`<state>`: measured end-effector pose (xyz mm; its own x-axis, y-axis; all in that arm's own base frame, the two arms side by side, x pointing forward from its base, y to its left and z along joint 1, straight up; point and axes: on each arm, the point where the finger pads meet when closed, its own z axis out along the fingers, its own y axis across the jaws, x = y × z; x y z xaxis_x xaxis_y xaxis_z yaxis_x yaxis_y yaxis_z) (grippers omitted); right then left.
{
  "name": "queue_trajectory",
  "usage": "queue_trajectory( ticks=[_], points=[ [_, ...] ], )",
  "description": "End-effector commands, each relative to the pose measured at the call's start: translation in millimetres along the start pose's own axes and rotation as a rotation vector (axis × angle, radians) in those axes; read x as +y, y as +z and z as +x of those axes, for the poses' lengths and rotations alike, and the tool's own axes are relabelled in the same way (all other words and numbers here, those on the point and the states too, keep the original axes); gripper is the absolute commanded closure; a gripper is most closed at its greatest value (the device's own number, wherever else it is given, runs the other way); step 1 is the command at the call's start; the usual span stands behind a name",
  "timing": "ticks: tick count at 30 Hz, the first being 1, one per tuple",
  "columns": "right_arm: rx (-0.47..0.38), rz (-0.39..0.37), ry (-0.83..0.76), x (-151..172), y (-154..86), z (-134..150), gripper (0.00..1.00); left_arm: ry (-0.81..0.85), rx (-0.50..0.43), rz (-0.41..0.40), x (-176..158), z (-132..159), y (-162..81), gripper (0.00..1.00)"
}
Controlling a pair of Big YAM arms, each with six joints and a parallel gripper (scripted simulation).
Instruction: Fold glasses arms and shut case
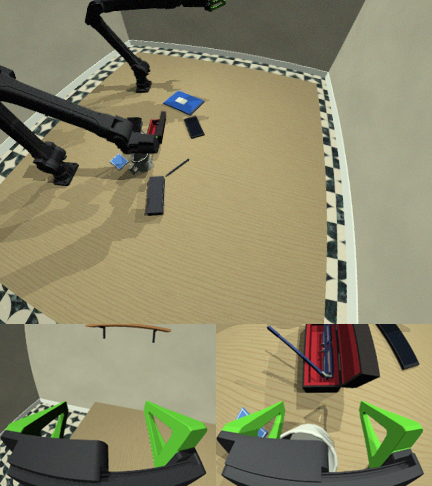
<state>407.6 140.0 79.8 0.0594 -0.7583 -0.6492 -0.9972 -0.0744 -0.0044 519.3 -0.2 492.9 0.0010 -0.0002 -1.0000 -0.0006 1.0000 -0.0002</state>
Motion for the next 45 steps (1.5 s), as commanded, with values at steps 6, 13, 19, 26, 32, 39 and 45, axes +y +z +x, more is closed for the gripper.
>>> queue_trajectory(
  ticks=[6,13,19,26,32,39,45],
  points=[
    [0.065,-0.034,-0.036,5,38,54,0.04,0.008,-0.010,0.011,-5,-4,2,0.00],
    [0.065,-0.034,-0.036,6,38,55,0.04,0.008,-0.010,0.011,-5,-4,2,0.00],
    [0.040,-0.042,-0.029,12,36,26,0.04,0.008,-0.010,0.011,-5,-4,2,0.00],
    [0.041,-0.044,-0.030,12,43,26,0.04,0.008,-0.010,0.011,-5,-4,2,0.00],
    [0.041,-0.045,-0.030,13,49,27,0.04,0.008,-0.010,0.011,-5,-4,2,0.00],
    [0.041,-0.048,-0.033,14,59,27,0.04,0.008,-0.010,0.011,-5,-4,2,0.00],
    [0.042,-0.049,-0.036,15,63,26,0.04,0.008,-0.010,0.011,-5,-4,2,0.00]
  ],
)
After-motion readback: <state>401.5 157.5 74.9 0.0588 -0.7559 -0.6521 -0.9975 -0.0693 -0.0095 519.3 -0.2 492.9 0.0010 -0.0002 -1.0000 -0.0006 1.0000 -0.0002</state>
